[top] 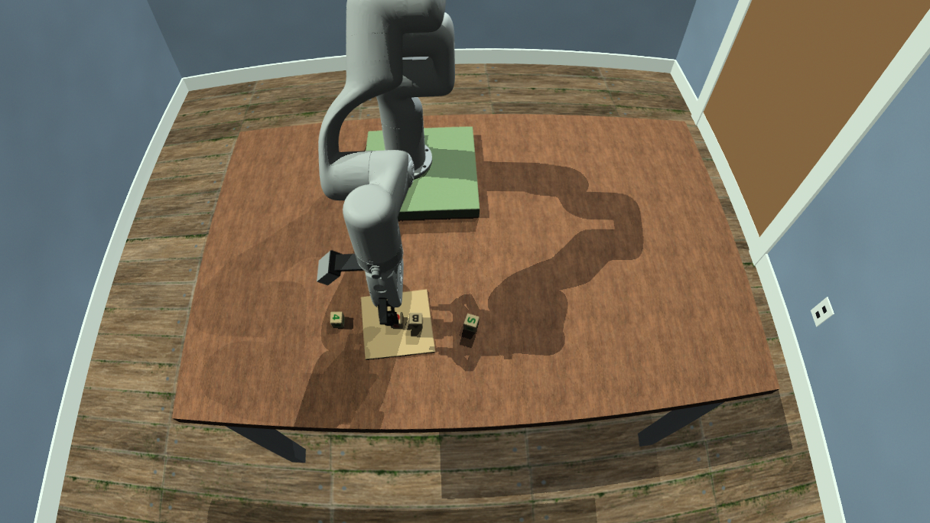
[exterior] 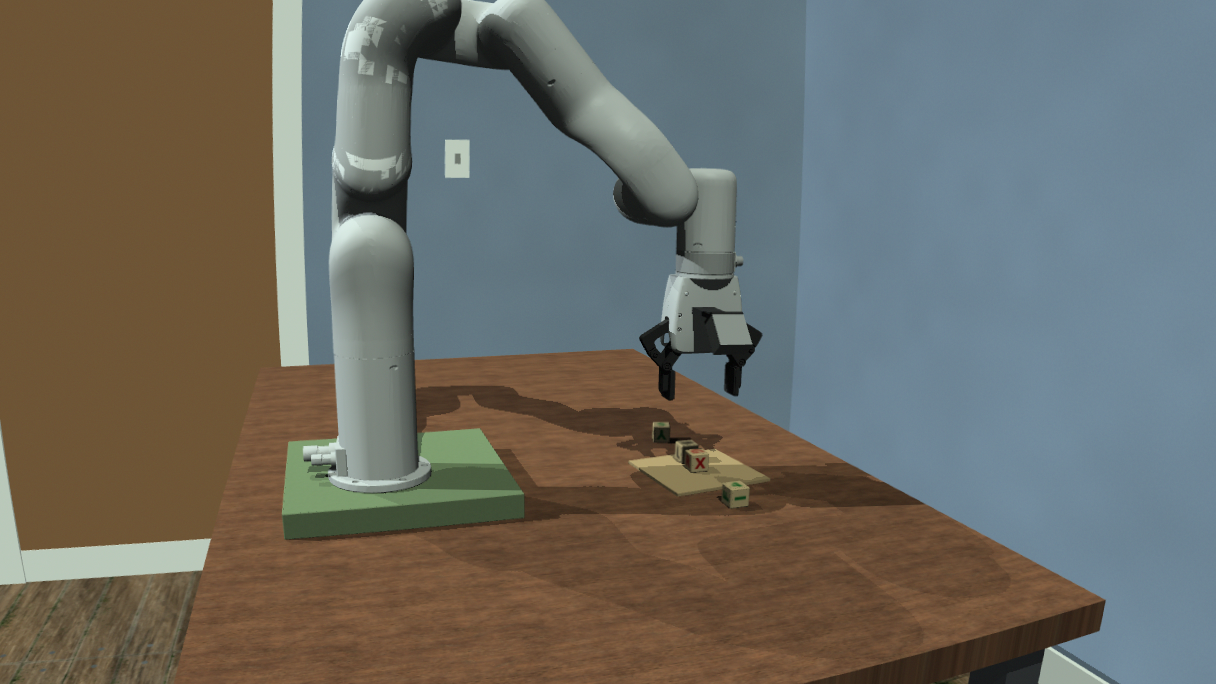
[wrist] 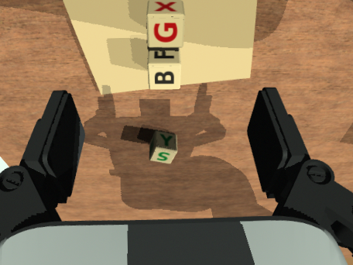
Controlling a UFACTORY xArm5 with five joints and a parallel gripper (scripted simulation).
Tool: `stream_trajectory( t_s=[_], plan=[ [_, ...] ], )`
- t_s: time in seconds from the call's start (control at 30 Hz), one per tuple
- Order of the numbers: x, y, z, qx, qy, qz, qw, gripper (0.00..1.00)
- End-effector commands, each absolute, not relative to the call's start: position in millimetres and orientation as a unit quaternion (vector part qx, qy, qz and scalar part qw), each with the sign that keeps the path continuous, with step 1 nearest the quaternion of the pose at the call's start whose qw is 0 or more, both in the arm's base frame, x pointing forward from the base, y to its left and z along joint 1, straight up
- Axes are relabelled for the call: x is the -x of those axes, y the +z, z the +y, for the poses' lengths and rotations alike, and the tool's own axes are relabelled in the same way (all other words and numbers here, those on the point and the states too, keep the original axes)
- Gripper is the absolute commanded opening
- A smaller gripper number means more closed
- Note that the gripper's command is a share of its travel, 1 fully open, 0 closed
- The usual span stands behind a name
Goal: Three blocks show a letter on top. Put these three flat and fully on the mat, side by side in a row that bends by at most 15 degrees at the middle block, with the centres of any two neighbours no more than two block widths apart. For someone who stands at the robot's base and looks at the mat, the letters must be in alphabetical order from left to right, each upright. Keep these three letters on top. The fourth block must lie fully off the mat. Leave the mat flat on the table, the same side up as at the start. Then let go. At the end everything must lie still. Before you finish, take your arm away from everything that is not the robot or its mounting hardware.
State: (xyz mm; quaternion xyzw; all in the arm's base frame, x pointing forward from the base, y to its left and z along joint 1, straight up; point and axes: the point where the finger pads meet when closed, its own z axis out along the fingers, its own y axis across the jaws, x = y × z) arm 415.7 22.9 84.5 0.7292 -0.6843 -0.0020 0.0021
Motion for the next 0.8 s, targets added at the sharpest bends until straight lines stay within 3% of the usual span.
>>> stream_trajectory(
  t_s=[0.0, 0.77],
  plan=[
    [-418, 85, 35, -0.763, -0.001, -0.646, 0.001, 1.0],
    [-419, 77, 123, -0.944, -0.001, -0.331, 0.001, 1.0]
  ],
)
